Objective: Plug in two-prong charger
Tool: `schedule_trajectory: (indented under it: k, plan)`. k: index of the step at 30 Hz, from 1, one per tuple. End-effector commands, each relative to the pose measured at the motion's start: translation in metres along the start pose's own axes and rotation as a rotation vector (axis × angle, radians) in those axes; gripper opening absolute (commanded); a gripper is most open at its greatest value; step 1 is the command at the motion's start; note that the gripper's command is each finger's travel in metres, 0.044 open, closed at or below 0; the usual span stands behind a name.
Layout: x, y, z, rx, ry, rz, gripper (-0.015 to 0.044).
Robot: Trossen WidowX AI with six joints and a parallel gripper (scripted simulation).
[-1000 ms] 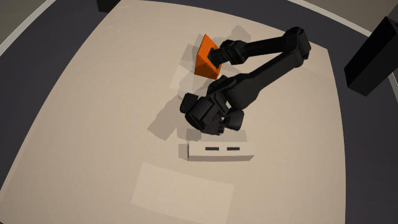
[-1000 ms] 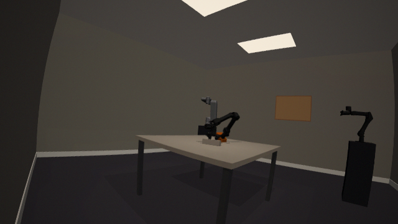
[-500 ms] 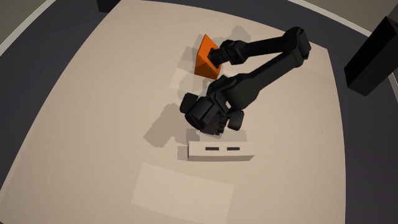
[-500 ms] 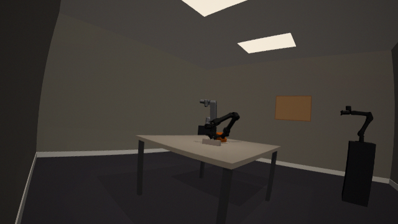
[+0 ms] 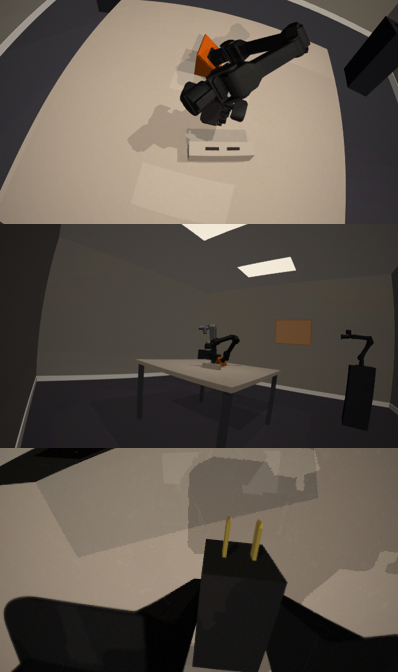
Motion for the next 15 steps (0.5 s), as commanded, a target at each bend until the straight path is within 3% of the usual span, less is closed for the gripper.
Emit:
schedule_trajectory:
  k: [1, 15]
  plan:
    - [-0.009, 0.0, -0.002, -0.012, -0.006, -0.004, 0.0]
    - [0.019, -0.001, -0.002, -0.199, -0.014, -0.018, 0.0]
Point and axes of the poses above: the point midway between the two fingers, 35 mm back from their tips, its own x axis out along the fingers, its own y axis across the jaws, z = x × y, the point moved 4 cm from there along -x, back along the fingers, and after that the axes turned 14 degrees about x, right-handed, at the moved point
